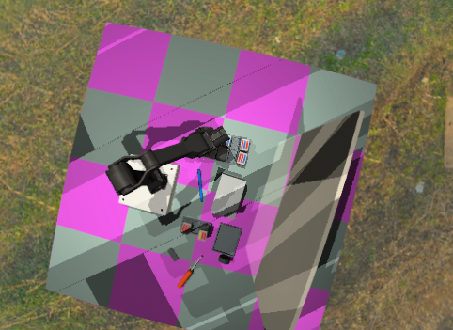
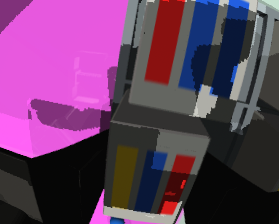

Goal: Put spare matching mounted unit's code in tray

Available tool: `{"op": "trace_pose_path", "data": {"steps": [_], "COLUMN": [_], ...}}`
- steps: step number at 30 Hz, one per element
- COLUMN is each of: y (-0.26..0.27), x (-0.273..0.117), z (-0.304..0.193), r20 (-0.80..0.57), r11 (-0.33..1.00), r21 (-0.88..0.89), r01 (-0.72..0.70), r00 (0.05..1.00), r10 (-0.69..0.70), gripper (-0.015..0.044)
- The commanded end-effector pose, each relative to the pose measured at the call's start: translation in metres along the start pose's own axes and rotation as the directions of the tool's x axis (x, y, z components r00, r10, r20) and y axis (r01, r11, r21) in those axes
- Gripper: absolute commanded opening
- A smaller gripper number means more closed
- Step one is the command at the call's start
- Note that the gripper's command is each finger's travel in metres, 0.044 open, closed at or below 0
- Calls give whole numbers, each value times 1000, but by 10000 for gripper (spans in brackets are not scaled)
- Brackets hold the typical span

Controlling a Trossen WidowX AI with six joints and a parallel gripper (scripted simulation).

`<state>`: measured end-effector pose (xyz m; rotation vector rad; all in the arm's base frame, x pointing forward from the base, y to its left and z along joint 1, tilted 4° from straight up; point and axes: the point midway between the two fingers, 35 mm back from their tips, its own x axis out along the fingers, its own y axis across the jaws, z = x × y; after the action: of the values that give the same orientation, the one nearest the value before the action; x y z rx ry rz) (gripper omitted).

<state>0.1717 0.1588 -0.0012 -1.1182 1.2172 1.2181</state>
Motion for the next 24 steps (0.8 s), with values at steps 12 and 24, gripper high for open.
{"op": "trace_pose_path", "data": {"steps": [12,24], "y": [-1,0], "x": [-9,-80], "z": [1,0], "r20": [0,1], "r11": [1000,1000], "r21": [1,7], "r01": [0,-3], "r00": [1000,1000], "r10": [0,3], "gripper": [0,0]}}
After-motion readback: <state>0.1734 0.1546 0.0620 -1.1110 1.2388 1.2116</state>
